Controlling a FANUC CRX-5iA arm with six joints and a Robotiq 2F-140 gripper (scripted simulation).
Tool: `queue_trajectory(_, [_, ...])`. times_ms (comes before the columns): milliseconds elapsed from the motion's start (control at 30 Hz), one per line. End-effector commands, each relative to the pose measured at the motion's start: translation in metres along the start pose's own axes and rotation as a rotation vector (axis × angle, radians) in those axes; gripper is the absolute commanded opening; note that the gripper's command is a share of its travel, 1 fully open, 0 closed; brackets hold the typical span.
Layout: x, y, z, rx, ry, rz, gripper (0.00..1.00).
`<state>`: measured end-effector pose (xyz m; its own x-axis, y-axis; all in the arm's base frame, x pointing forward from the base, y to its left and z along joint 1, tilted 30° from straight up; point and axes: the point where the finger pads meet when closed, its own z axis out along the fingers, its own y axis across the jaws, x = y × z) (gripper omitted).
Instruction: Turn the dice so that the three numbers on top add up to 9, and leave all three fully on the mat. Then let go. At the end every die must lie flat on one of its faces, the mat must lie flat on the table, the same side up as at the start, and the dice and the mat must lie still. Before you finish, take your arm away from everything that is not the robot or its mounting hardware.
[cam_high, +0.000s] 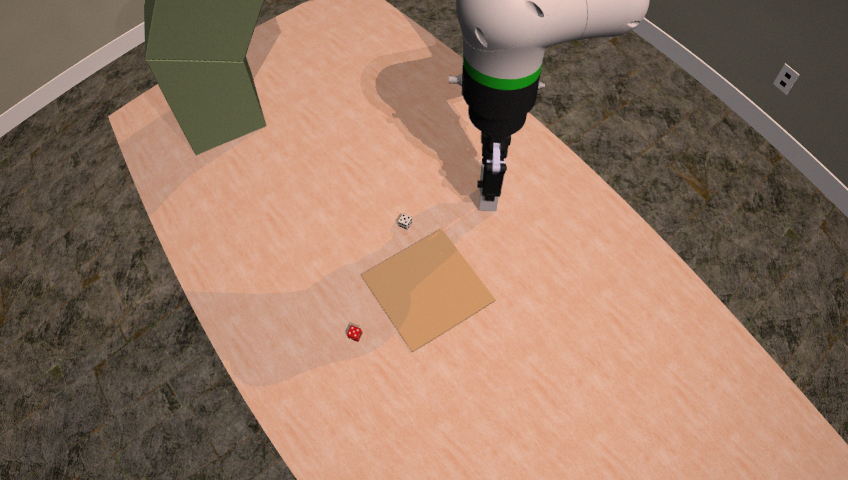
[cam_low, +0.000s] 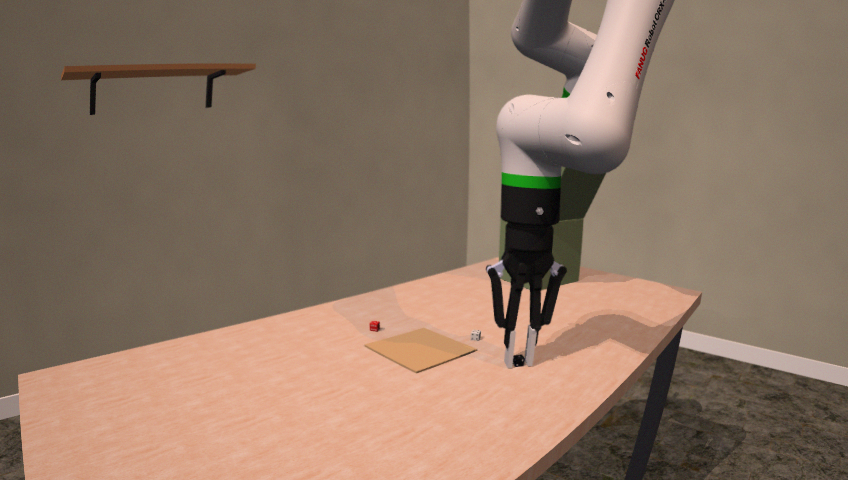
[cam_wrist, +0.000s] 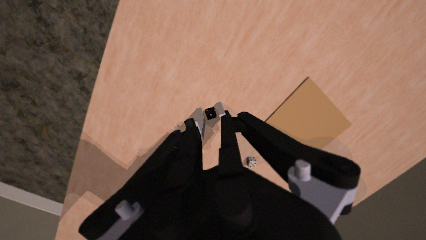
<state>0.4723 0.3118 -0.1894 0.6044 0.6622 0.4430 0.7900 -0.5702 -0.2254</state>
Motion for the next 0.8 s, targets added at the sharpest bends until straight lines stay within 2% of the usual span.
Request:
queue_trajectory(0, [0.0000,0.0002,-0.0001,0.000,0.000,0.000,0.19])
queue_trajectory(67, [0.0000,0.0002,-0.0001,0.000,0.000,0.000,0.19])
queue_trajectory(100, [0.0000,0.0002,-0.0001,0.000,0.000,0.000,0.07])
queue_trajectory(767, [0.0000,0.0002,-0.0001,0.000,0.000,0.000,0.07])
